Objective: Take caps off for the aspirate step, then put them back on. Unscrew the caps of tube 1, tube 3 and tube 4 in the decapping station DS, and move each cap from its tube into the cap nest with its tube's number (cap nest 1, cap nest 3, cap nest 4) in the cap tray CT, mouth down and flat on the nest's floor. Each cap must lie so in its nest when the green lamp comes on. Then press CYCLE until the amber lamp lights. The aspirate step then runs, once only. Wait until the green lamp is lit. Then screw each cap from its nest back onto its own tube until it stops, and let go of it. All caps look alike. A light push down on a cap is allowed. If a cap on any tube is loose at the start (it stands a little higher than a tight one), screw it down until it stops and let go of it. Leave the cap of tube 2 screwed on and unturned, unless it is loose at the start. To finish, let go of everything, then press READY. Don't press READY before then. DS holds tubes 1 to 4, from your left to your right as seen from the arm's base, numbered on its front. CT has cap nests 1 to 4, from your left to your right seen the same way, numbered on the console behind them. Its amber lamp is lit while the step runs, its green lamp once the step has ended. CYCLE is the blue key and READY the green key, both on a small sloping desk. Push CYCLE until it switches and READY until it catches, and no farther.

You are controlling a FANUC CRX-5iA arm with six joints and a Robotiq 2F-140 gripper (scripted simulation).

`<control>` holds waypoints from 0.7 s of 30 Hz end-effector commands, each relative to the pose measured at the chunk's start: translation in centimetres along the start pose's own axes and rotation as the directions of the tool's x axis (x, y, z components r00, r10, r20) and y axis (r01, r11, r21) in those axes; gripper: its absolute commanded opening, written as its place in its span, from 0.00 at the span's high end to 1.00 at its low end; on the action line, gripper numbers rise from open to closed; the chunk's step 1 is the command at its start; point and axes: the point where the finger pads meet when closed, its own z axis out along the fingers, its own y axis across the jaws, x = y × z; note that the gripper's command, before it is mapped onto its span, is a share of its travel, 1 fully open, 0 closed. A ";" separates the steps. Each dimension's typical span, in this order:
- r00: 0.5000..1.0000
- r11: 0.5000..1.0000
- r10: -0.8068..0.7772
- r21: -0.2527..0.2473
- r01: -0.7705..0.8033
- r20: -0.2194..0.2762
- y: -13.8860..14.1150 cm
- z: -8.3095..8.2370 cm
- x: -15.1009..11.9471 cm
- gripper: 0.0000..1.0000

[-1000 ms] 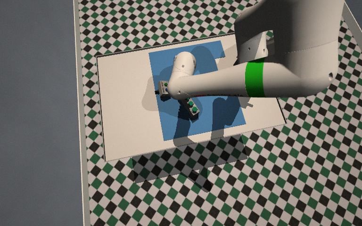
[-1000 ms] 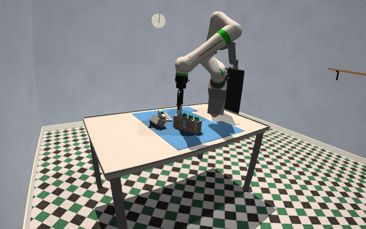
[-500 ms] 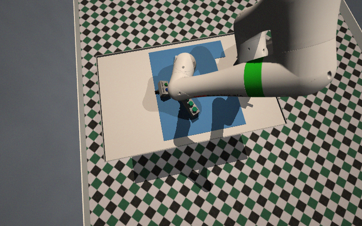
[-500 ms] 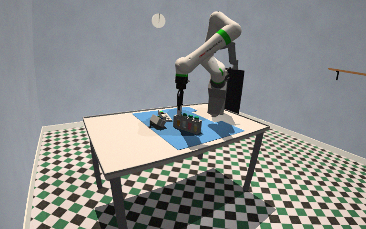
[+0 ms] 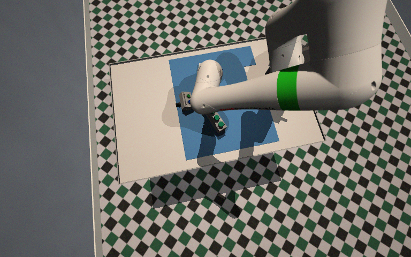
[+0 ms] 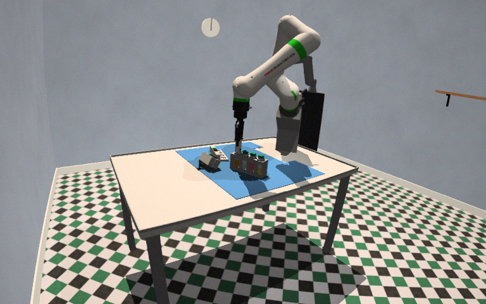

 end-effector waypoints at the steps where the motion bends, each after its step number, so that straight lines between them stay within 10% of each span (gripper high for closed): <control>1: 0.995 0.995 0.100 -0.001 -0.100 -0.001 0.0 0.0 0.0 1.00; 21: 0.786 0.786 0.618 0.000 -0.618 -0.001 0.0 0.1 0.0 1.00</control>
